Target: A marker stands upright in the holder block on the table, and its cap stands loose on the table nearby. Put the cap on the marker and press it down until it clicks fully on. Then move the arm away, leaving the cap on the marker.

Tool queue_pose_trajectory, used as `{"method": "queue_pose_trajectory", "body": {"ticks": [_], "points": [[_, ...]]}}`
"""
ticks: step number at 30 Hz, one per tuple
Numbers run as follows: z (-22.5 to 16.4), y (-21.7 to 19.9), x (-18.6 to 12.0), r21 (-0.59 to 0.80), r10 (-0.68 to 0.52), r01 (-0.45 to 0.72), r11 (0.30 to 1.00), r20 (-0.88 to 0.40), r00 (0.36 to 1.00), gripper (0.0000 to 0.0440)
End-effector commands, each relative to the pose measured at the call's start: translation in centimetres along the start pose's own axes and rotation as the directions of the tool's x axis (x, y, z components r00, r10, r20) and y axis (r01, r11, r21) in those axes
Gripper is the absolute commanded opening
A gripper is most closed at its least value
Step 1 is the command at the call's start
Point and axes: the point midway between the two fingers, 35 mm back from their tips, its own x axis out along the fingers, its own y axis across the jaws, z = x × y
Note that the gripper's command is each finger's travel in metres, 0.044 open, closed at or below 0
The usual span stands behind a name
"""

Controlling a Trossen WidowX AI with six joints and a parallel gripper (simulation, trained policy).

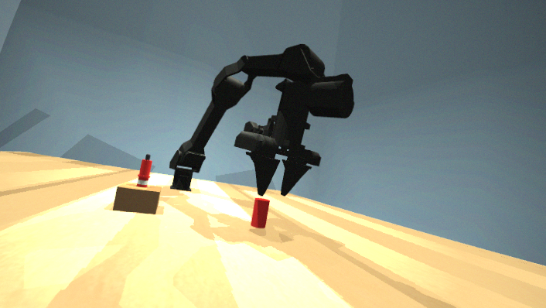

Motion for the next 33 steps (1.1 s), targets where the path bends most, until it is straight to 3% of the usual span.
{"method": "queue_pose_trajectory", "body": {"ticks": [1,19,22,27,33], "points": [[0.1,0.1,0.7,-0.007,-0.007,0.007,1.000,0.012,1.000,0.0295],[0.7,0.5,4.4,-0.052,0.009,-0.005,0.999,0.075,0.997,0.0244],[0.9,0.6,4.6,-0.059,0.018,-0.014,0.998,0.076,0.997,0.0209],[1.1,0.8,3.4,-0.068,0.032,-0.028,0.997,0.060,0.998,0.0082],[1.4,1.7,1.1,-0.059,0.046,-0.044,0.997,0.025,0.999,0.0075]]}}
